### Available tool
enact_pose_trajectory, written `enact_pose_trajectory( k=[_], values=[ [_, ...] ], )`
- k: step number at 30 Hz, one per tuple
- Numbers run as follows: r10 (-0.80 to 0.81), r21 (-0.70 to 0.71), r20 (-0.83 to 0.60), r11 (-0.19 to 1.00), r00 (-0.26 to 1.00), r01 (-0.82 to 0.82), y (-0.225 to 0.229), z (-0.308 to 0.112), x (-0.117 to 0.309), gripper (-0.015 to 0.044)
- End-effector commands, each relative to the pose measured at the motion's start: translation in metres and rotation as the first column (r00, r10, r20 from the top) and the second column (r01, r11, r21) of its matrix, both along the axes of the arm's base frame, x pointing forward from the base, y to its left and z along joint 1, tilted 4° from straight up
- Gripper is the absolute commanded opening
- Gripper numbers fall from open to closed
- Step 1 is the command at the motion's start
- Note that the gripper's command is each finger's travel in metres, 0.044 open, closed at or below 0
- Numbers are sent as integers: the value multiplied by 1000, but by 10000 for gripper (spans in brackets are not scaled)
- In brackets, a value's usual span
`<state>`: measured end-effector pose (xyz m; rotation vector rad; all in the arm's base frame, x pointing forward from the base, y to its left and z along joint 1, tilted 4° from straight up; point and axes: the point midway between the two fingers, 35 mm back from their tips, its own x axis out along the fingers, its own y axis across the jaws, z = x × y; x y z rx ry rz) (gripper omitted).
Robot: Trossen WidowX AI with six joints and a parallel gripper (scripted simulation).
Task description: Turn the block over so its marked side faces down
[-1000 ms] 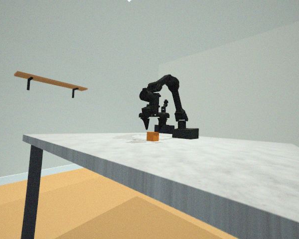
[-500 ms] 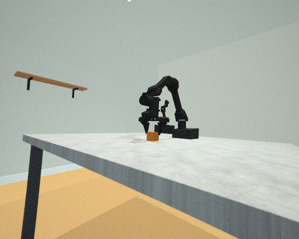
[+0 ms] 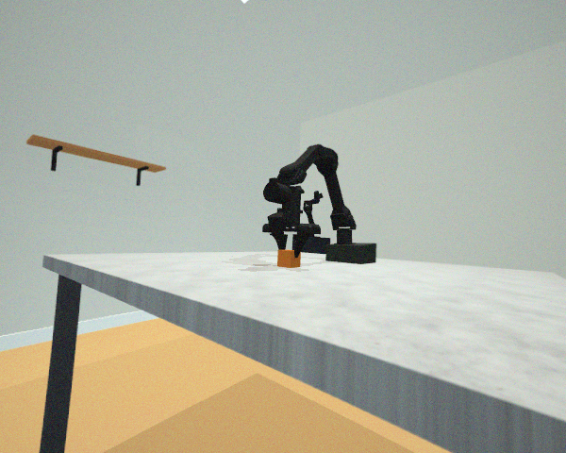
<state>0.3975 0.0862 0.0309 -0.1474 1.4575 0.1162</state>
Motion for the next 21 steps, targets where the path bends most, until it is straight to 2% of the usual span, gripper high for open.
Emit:
enact_pose_trajectory(
  k=[1,14,18,21],
  values=[
    [1,3,0,1000,1000,-1,0,-1,0,190],
    [1,3,0,1000,1000,-1,0,-1,0,103],
    [2,3,1,1000,1000,-2,1,18,-1,0],
    [1,3,0,1000,1000,-1,1,29,-3,0]
  ],
)
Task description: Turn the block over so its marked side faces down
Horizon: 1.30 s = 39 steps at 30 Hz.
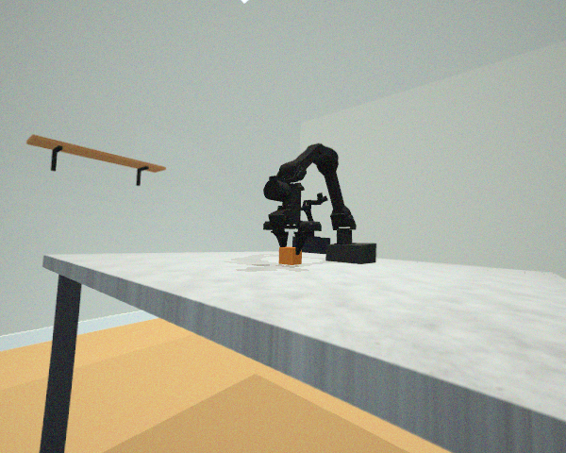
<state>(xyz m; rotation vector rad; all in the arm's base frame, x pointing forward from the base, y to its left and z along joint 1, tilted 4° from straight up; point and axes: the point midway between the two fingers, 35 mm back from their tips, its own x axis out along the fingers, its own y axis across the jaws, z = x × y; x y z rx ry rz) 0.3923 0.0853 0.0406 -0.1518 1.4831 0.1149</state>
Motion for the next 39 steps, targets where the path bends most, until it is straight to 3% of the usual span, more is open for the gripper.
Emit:
enact_pose_trajectory(
  k=[1,7,39],
  values=[
    [0,8,26,1000,1000,-1,1,20,2,0],
    [1,10,35,1000,999,-1,2,19,3,0],
    [-7,81,467,996,884,-35,1,11,1,0]
  ],
)
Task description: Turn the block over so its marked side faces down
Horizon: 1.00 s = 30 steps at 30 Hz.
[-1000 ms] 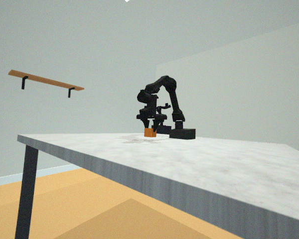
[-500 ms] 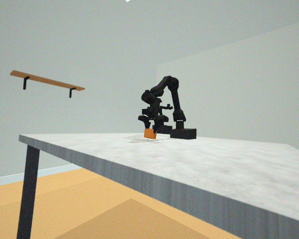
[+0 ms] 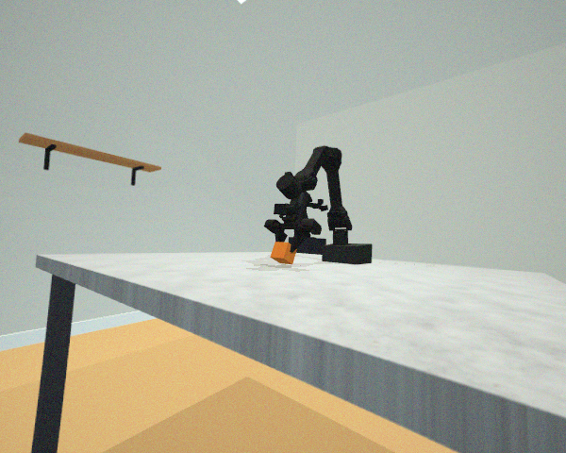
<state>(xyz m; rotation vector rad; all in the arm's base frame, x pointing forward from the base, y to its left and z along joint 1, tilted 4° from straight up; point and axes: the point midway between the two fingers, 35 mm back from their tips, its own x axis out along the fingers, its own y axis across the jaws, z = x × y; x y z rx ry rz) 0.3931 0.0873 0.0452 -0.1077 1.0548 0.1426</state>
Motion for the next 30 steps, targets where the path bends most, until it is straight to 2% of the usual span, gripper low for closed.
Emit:
enact_pose_trajectory(
  k=[1,14,30],
  values=[
    [3,6,78,1000,997,-4,-1,7,-1,0],
    [3,14,123,1000,992,-5,-1,6,-1,0],
    [2,53,354,998,935,-22,2,-22,12,0]
  ],
)
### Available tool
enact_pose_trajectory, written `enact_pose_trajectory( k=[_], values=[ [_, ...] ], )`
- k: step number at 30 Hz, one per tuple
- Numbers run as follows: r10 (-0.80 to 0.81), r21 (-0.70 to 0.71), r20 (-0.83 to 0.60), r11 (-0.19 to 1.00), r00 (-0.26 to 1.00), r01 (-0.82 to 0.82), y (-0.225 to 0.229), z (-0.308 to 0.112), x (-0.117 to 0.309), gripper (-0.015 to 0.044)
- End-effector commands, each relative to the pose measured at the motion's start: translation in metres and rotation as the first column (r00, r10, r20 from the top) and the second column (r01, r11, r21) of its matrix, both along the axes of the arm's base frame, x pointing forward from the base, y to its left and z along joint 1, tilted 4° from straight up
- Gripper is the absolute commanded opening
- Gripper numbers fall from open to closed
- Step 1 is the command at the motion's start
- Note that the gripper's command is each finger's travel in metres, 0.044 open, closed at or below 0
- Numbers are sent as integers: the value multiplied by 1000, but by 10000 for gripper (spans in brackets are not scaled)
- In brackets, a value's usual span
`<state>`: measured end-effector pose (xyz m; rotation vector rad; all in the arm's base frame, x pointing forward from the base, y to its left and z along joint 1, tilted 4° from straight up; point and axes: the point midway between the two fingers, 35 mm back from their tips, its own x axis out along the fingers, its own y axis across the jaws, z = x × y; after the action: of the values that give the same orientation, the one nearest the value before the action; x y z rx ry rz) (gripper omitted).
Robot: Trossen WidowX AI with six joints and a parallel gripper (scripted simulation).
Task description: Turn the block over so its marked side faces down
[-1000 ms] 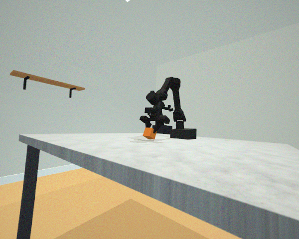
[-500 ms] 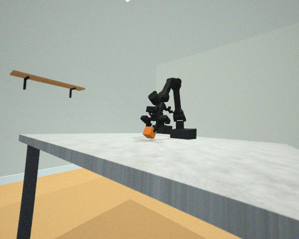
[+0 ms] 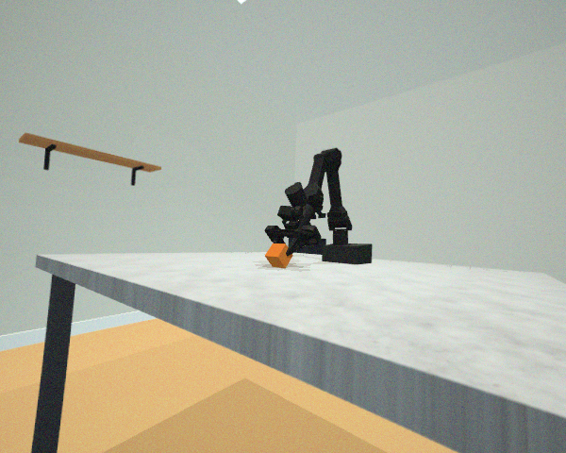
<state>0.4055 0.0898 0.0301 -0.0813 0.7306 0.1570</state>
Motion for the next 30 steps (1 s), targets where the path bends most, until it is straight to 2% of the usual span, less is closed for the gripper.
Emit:
enact_pose_trajectory(
  k=[1,17,30],
  values=[
    [2,2,56,1000,998,-3,-1,-8,0,0],
    [0,41,288,999,958,-12,-4,-10,-13,0],
    [-1,47,321,999,947,-14,-5,-7,-15,0]
  ],
)
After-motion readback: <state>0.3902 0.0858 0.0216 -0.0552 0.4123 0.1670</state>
